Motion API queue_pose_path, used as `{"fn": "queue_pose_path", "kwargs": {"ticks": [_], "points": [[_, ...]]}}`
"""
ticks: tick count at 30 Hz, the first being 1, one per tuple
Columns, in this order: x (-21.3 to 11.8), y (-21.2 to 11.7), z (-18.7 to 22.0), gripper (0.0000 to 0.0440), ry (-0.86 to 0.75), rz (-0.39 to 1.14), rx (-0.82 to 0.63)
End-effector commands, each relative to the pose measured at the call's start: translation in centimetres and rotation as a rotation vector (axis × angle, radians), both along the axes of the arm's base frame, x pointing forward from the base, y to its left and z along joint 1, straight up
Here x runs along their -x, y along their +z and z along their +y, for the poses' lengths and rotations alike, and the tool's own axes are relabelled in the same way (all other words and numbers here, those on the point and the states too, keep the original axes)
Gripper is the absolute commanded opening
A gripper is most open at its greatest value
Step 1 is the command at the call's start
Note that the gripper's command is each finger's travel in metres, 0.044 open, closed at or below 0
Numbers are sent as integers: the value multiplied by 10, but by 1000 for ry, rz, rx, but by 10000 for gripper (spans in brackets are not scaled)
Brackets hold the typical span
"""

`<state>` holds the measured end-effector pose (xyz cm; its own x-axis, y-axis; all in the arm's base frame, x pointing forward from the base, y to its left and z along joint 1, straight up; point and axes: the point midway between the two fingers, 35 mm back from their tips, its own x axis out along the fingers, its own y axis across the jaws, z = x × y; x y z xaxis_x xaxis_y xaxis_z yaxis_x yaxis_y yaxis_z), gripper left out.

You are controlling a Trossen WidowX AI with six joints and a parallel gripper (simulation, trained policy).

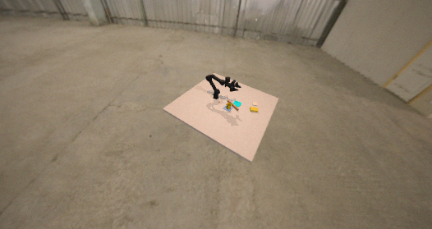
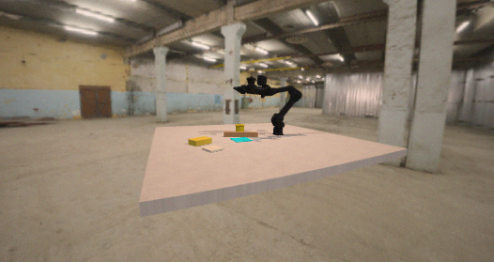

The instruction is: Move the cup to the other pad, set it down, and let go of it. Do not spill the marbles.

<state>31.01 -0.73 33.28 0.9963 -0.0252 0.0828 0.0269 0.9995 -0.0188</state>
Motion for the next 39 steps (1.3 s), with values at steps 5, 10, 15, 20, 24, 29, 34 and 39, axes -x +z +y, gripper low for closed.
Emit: {"fn": "queue_pose_path", "kwargs": {"ticks": [5, 10, 15, 20, 24, 29, 34, 39], "points": [[0, -6, 0, 269, -6, 40, -33], [0, -13, 4, 138, 0, 94, -72], [-1, -21, 10, 76, 15, 163, -112], [-3, -27, 18, 85, 37, 234, -157], [-4, -30, 24, 120, 51, 290, -194], [-6, -35, 31, 133, 61, 364, -237], [-6, -41, 37, 124, 64, 443, -277], [-6, -47, 43, 116, 61, 524, -311]]}}
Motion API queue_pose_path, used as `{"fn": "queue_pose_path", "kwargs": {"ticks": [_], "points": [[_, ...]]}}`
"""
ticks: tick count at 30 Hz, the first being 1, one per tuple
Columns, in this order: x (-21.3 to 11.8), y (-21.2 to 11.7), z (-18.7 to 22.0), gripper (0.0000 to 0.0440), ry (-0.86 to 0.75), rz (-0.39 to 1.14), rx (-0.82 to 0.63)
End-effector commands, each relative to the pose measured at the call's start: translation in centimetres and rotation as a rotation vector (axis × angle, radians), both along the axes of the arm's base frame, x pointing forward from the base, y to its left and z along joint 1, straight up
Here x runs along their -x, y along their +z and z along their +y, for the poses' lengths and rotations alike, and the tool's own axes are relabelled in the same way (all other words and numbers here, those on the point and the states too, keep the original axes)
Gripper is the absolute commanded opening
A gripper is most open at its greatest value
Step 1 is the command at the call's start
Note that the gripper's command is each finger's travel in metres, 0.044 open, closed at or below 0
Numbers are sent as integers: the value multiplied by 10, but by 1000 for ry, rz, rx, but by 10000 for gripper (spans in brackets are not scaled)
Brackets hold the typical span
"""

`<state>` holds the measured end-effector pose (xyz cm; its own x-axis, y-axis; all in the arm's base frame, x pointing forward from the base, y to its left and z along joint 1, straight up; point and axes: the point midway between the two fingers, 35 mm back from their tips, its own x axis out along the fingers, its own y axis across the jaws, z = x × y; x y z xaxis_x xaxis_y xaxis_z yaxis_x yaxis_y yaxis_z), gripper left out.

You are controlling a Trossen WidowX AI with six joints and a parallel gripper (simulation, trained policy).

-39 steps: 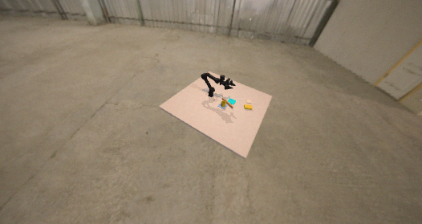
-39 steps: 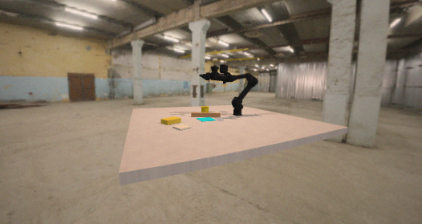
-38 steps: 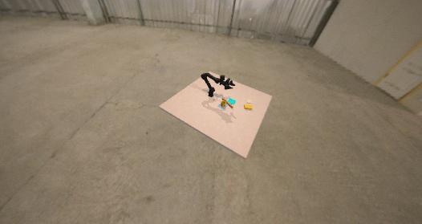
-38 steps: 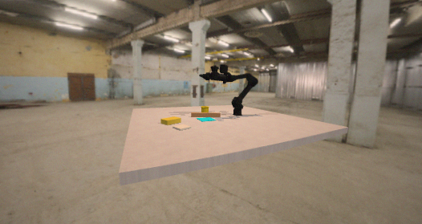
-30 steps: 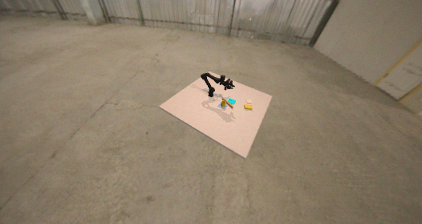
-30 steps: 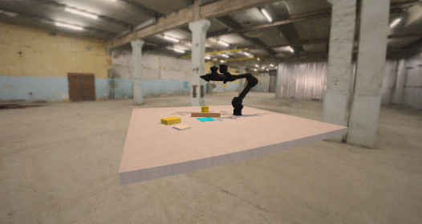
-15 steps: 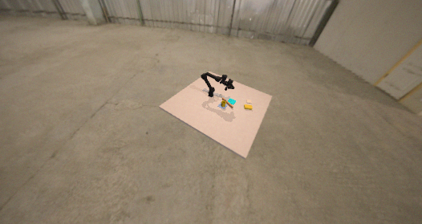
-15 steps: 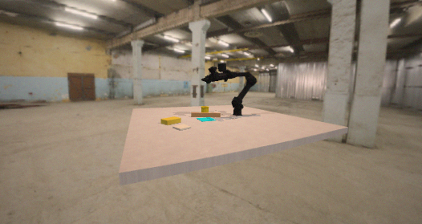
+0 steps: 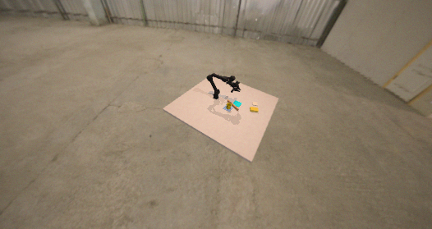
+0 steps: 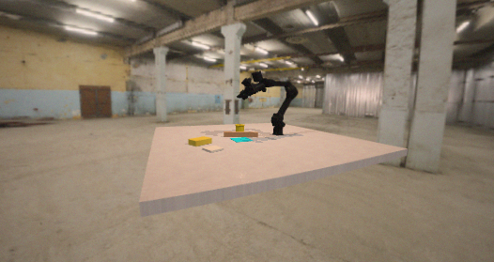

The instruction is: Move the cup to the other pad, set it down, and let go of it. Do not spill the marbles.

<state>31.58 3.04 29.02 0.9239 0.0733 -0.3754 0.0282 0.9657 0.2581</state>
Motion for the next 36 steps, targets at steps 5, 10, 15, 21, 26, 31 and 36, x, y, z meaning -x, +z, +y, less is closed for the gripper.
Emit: {"fn": "queue_pose_path", "kwargs": {"ticks": [5, 10, 15, 21, 26, 31, 36], "points": [[0, -11, 10, 113, 4, 136, -46], [1, -18, 13, 114, -1, 222, -59], [3, -25, 16, 118, -7, 307, -62], [7, -34, 17, 124, -16, 409, -56], [10, -41, 16, 129, -24, 492, -45], [14, -47, 15, 134, -32, 573, -29], [19, -52, 12, 137, -41, 651, -10]]}}
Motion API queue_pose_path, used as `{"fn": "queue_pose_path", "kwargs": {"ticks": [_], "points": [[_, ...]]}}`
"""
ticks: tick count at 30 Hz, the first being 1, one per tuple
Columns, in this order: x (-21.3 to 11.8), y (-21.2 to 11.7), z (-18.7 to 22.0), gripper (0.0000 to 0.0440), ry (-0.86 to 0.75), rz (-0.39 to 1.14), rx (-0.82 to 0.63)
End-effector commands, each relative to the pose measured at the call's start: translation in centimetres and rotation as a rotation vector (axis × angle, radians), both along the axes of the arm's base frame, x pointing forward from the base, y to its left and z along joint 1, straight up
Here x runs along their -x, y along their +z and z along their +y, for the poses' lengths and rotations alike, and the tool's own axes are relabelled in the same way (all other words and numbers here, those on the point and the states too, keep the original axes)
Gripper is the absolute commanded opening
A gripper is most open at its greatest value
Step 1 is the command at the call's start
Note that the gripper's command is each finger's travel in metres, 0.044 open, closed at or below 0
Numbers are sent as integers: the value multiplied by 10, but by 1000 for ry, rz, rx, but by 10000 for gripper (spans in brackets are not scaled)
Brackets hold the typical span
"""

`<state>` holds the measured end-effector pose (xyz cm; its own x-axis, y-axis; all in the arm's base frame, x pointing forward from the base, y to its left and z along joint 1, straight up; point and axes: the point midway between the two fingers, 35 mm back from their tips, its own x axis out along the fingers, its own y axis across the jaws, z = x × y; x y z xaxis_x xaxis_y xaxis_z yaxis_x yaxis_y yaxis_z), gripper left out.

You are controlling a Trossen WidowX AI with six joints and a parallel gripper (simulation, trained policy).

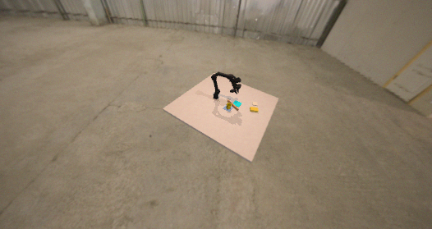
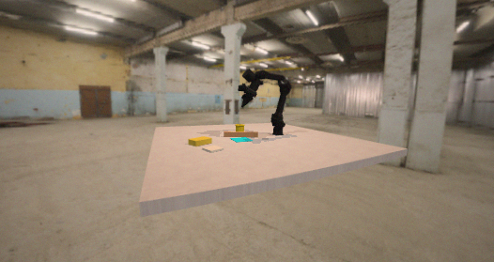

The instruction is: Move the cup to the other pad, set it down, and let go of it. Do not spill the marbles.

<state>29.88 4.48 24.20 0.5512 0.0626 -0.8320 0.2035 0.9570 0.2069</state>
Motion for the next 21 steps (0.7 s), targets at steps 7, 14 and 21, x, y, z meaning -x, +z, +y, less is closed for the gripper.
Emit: {"fn": "queue_pose_path", "kwargs": {"ticks": [7, 14, 21], "points": [[7, -10, -7, 133, -6, 154, 41], [11, -18, -14, 125, 0, 254, 74], [13, -29, -22, 132, 8, 350, 103]]}}
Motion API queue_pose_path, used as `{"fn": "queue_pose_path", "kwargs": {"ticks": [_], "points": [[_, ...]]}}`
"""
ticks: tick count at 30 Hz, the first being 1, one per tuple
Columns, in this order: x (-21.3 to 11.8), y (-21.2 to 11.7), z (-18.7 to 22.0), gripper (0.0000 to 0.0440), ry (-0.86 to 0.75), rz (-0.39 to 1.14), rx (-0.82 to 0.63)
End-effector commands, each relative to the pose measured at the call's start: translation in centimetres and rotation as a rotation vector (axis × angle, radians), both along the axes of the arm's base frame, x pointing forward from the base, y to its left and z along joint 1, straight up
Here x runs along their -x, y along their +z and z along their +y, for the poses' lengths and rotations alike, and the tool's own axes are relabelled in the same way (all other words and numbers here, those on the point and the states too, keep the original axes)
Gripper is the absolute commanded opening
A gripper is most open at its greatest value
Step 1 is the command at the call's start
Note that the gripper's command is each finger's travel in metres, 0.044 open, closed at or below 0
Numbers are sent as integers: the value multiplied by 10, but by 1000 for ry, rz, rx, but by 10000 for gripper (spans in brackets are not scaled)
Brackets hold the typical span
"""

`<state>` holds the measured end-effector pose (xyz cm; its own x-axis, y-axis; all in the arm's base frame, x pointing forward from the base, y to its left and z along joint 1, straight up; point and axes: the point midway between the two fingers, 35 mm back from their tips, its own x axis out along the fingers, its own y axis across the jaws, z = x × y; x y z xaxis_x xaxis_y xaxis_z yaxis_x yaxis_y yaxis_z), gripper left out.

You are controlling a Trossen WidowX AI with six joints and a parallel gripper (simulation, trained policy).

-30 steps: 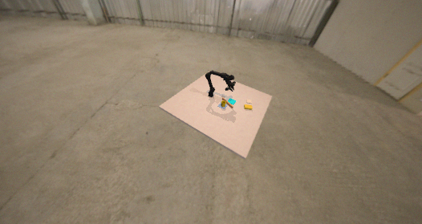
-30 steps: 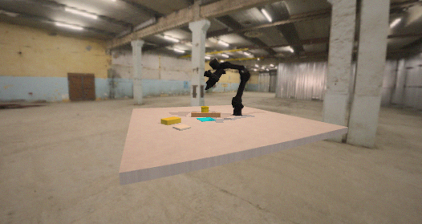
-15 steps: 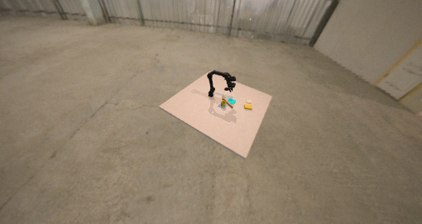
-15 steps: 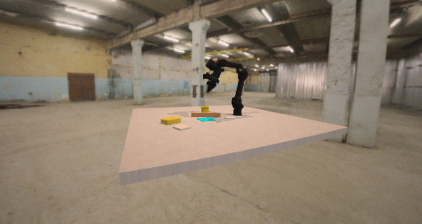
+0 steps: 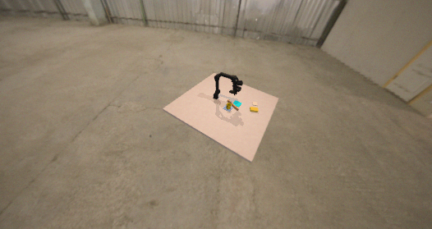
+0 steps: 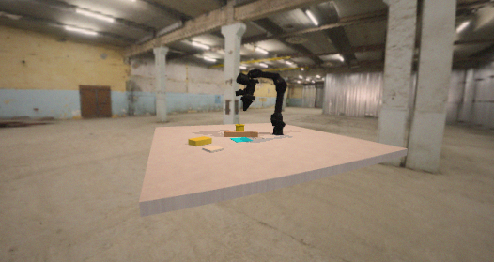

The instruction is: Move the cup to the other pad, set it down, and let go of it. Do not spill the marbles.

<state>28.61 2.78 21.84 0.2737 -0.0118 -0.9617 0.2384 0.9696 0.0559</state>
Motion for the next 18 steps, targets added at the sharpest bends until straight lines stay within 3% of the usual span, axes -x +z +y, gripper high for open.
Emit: {"fn": "queue_pose_path", "kwargs": {"ticks": [1, 18], "points": [[1, -7, -7, 134, 4, 57, 22], [6, -34, -32, 145, 0, 245, 65]]}}
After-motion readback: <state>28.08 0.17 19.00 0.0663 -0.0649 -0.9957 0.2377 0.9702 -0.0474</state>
